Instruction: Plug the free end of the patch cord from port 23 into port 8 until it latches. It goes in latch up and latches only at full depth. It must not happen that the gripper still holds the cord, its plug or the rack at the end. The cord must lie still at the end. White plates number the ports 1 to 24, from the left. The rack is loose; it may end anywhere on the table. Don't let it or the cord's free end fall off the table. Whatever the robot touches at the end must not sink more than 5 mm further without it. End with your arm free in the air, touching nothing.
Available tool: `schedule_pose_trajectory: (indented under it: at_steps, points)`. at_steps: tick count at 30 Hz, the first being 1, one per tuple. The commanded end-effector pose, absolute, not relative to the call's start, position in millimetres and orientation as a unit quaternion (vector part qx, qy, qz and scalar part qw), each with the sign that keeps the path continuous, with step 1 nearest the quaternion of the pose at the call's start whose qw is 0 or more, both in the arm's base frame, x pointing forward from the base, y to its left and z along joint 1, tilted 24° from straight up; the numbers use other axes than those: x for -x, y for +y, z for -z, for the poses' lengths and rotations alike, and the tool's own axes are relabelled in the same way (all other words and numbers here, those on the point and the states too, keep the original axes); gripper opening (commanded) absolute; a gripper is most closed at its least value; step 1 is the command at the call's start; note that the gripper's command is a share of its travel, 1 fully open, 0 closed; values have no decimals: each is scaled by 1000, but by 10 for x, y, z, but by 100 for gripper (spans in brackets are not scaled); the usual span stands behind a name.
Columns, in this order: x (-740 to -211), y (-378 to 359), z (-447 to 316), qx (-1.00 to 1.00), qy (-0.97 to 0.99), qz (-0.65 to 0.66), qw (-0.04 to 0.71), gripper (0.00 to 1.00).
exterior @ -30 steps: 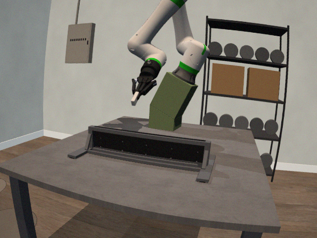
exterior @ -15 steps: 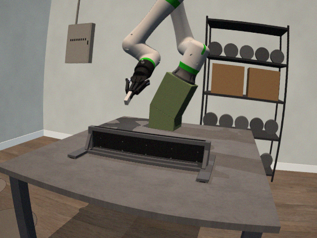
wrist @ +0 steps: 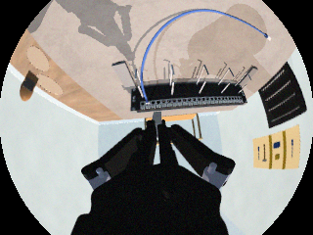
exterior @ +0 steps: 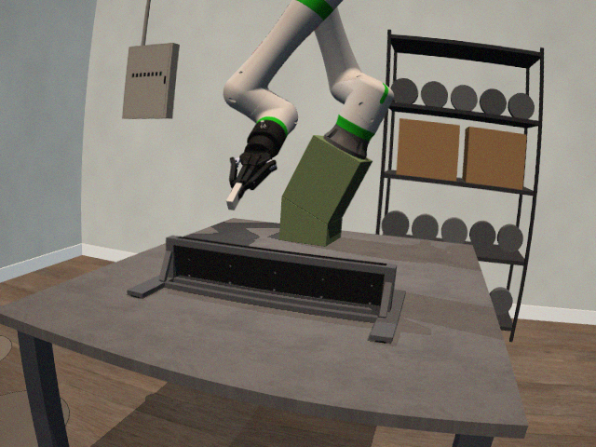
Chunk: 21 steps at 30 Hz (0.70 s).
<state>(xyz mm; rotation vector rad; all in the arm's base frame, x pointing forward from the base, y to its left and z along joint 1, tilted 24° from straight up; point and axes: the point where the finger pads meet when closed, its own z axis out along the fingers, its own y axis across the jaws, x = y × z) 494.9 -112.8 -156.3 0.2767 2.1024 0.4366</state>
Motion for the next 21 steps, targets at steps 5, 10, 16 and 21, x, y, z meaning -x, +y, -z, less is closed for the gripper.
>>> schedule_pose_trajectory:
  at_steps: [5, 10, 16, 21]
  points:
    - [-5356, -1040, 1801, -113, 857, -178, 470, 0]
    - [-5644, -972, 1970, -113, 857, -178, 470, 0]
    - [-5757, -946, 2036, -113, 857, -178, 470, 0]
    - [-5758, -945, 2036, -113, 857, -178, 470, 0]
